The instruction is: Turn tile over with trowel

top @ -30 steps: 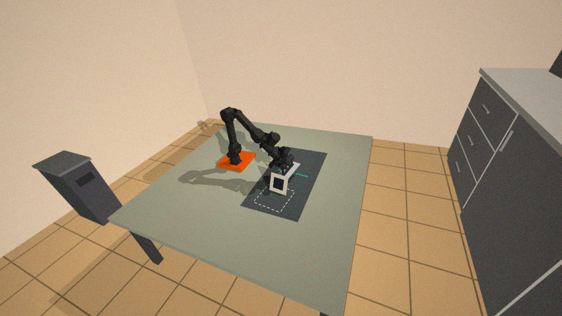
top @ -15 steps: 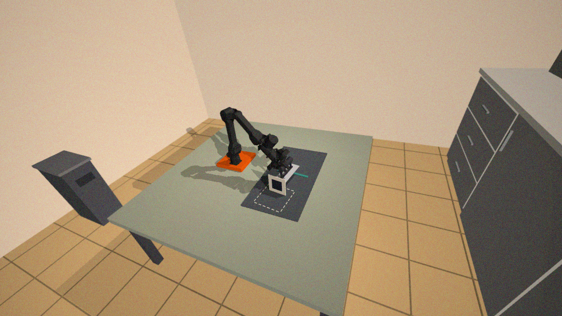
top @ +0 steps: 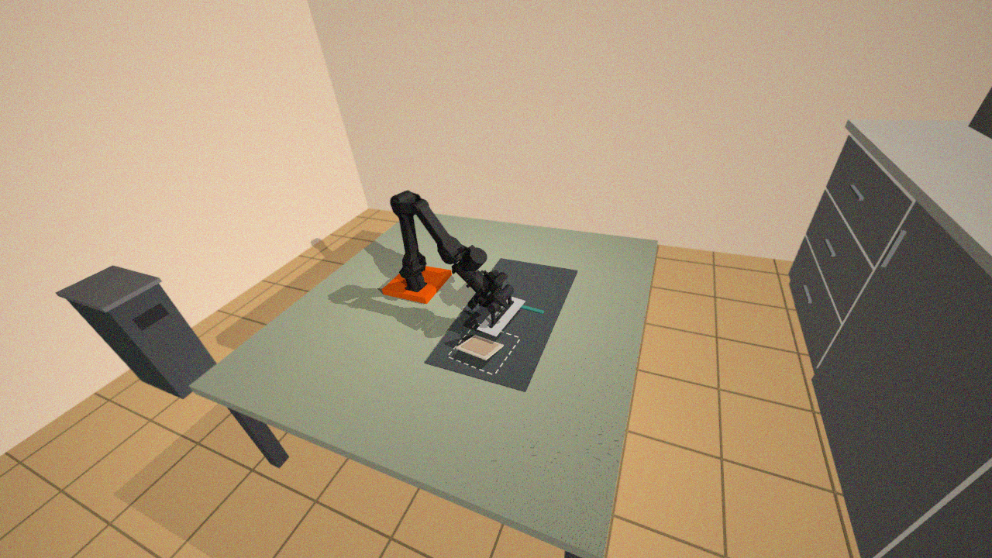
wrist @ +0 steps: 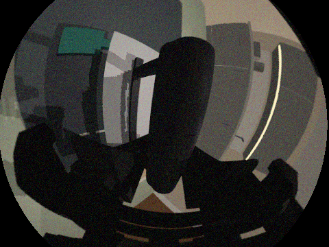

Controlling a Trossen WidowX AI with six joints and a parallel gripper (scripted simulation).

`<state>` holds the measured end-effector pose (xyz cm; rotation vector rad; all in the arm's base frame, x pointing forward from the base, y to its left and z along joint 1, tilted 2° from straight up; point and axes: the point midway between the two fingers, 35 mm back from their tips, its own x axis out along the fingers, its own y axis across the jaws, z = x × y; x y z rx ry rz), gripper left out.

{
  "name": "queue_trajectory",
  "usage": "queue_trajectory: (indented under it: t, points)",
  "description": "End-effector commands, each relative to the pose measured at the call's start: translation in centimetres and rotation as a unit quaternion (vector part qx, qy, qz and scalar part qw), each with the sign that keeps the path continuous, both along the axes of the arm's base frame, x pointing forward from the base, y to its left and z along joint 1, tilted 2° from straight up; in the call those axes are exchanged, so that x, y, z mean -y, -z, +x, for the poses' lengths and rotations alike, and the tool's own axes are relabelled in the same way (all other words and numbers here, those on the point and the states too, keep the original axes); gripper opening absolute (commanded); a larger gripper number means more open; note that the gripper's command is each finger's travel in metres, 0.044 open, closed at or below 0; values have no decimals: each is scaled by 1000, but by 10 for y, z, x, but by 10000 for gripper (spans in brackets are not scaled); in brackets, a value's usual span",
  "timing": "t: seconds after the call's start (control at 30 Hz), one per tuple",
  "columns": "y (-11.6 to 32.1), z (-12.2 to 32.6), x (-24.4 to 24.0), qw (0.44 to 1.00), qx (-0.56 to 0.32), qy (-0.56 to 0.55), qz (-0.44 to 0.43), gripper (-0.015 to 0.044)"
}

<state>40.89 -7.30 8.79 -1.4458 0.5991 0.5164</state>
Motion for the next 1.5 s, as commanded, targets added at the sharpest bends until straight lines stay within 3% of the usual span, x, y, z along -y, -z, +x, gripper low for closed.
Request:
queue_trajectory:
  t: [0.0,0.27,0.9,1.47]
  points:
    - [1,2,6,1000,10,-3,-2,0]
    - [7,2,8,1000,10,-3,-2,0]
    - [-56,5,-83,1000,12,-3,1,0]
    - [-56,5,-84,1000,12,-3,1,0]
